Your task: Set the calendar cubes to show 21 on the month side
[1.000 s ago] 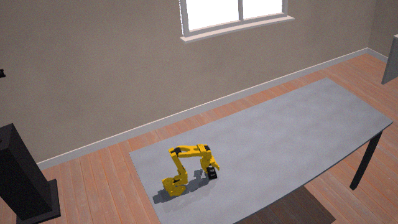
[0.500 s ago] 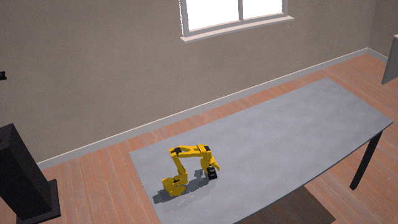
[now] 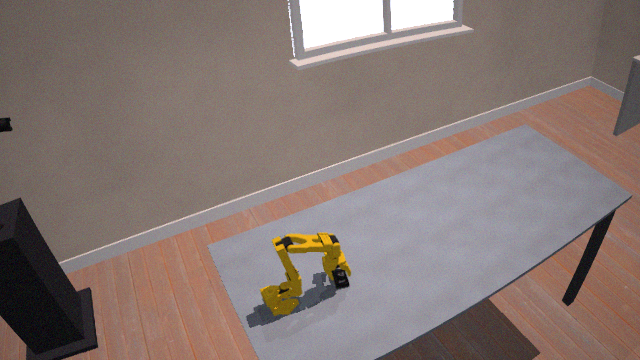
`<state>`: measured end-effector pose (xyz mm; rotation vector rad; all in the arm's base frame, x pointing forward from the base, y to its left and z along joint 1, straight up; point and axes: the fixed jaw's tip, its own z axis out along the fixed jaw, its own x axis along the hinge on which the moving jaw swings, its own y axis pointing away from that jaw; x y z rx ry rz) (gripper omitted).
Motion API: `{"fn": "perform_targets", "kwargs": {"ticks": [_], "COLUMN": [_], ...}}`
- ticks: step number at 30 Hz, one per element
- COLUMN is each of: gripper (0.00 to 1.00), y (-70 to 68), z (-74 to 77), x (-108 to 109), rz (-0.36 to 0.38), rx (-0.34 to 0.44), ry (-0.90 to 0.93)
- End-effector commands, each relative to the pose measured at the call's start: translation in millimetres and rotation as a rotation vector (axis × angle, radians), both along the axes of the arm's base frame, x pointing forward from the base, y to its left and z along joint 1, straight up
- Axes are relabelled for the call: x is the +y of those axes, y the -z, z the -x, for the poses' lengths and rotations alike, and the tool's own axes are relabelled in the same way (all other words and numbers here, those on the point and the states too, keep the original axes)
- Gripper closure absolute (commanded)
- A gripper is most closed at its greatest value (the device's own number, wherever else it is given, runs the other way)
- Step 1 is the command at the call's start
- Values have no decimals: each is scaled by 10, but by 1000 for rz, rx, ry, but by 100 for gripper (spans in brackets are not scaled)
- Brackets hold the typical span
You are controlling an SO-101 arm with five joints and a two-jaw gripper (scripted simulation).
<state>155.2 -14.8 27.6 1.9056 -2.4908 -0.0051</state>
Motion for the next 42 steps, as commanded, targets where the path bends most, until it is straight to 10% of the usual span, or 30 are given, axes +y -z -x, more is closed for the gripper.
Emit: {"fn": "perform_targets", "kwargs": {"ticks": [1,42], "gripper": [72,98], "y": [-40,-38], "z": [-76,-144], "x": [-1,-19], "rz": [2,3], "rx": [-37,-37], "ry": [-12,-12]}}
